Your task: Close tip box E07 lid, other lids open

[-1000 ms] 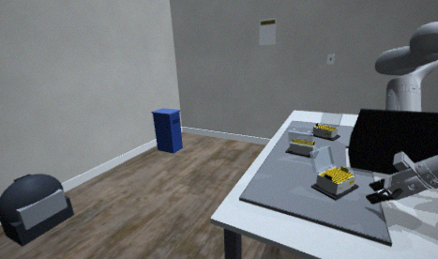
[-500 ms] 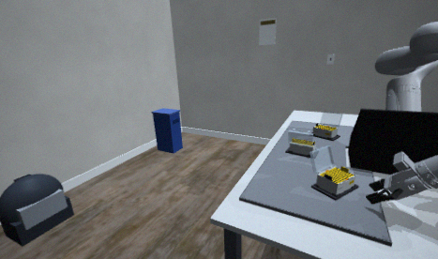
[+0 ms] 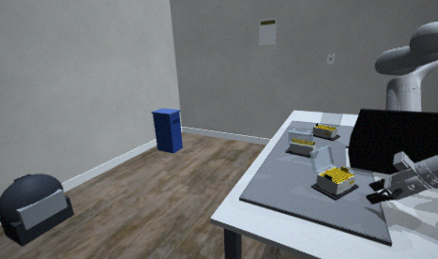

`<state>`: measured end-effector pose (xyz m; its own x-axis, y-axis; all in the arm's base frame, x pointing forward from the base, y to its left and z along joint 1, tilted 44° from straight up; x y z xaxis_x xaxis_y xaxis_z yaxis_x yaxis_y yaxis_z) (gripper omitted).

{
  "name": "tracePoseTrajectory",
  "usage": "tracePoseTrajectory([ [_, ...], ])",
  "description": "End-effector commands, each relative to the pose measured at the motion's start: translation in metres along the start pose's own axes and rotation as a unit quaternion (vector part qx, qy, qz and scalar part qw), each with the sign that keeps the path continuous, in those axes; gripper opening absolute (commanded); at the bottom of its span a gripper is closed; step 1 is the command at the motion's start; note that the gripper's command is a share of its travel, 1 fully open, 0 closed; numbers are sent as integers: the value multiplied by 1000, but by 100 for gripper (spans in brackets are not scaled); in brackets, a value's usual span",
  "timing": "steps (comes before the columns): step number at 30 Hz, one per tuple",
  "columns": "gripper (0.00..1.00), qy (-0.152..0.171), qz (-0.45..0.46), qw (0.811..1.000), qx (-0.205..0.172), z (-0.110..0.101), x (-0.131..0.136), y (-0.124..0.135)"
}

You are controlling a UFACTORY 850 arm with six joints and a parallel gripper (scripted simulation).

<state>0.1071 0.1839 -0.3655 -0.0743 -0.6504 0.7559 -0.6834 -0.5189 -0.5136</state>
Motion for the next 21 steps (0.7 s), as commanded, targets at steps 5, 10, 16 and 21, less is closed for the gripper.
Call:
tracePoseTrajectory([
  [5, 100, -1, 1, 1000, 0, -1, -1, -1],
  [10, 100, -1, 1, 1000, 0, -1, -1, -1],
  [16, 100, -1, 1, 1000, 0, -22, 2, -21],
  [21, 100, -1, 1, 1000, 0, -40, 5, -39],
])
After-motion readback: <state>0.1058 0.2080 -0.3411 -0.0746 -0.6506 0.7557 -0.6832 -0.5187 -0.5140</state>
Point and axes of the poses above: the point where the finger pads meet when closed, its own z axis out along the fingers, its own x axis across the jaws, y = z × x, the point moved 2 cm from there along -z, back along the fingers, and after that the axes turned 8 degrees about -z, right-handed, at the moved point
